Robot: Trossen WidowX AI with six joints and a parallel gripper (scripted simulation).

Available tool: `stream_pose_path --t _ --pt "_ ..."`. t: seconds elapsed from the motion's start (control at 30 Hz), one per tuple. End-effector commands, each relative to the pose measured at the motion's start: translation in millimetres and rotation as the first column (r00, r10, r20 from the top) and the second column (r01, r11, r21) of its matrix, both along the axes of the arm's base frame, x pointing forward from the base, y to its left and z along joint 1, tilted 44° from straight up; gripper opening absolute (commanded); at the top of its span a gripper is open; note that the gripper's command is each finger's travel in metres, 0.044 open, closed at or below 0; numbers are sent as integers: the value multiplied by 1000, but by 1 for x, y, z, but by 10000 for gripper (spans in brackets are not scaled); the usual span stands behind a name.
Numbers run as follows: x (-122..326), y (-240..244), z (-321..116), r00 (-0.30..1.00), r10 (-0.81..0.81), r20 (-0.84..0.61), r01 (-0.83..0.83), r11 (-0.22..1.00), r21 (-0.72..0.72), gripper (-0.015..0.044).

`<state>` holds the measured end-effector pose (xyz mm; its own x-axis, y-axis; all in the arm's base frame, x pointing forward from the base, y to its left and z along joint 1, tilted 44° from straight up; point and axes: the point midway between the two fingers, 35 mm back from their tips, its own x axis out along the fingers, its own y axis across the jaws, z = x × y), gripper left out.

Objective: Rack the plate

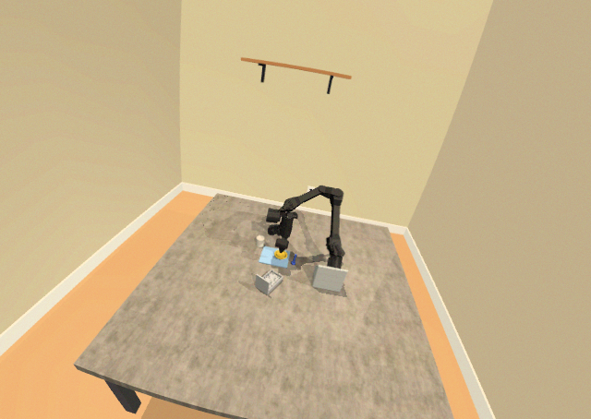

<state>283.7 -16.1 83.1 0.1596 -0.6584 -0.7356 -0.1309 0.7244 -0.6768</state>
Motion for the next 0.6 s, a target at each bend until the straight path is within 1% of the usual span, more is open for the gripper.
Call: stream_pose_path --t 0.0,0.57 --pt "-1 -3 1 1000 -17 -3 16 1000 -14 400" --pt "4 -21 -19 1000 -16 -3 16 1000 -13 400"
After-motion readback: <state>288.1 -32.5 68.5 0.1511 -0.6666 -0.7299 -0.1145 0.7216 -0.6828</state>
